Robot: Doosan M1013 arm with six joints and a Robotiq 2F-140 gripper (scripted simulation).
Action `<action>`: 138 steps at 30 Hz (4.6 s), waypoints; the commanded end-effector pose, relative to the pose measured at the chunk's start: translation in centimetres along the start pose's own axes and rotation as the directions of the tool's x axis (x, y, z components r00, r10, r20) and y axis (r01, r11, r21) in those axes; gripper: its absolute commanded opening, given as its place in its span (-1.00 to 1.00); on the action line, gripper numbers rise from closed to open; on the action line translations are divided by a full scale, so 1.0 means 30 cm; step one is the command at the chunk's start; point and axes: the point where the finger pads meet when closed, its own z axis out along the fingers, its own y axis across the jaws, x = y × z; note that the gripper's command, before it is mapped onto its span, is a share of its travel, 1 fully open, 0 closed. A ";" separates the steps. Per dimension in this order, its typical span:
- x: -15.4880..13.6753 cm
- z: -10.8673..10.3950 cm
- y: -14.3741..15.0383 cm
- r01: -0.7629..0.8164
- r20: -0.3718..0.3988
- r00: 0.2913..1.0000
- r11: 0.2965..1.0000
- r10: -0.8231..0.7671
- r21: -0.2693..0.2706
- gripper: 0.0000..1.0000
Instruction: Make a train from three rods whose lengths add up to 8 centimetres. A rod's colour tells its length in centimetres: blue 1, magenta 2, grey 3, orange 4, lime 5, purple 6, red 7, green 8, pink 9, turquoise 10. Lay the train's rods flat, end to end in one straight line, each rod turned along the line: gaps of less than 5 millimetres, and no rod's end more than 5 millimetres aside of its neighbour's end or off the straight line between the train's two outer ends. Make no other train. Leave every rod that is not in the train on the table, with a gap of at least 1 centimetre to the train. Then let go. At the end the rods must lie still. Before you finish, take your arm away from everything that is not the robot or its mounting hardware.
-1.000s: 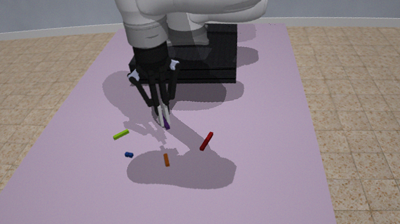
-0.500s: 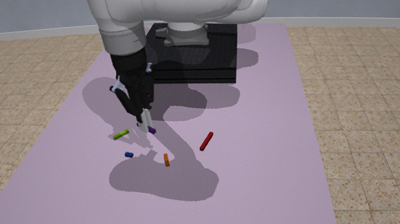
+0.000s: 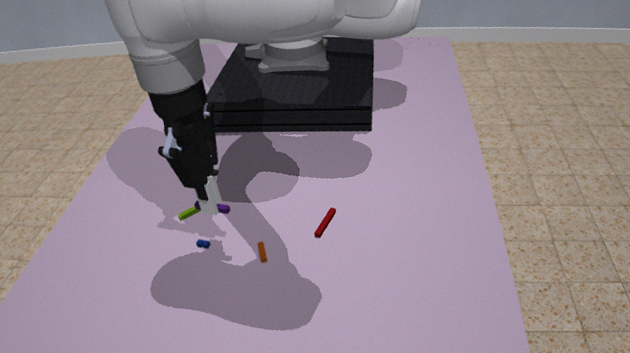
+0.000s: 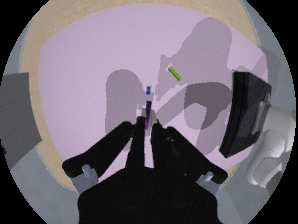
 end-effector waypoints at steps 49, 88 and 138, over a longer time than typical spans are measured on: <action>0.002 0.293 -0.001 0.003 0.001 1.000 1.000 -0.003 0.000 -0.94; 0.002 0.299 -0.001 0.003 0.001 1.000 1.000 -0.003 0.000 -0.94; 0.002 0.332 -0.001 0.003 0.001 1.000 1.000 -0.003 0.000 -0.94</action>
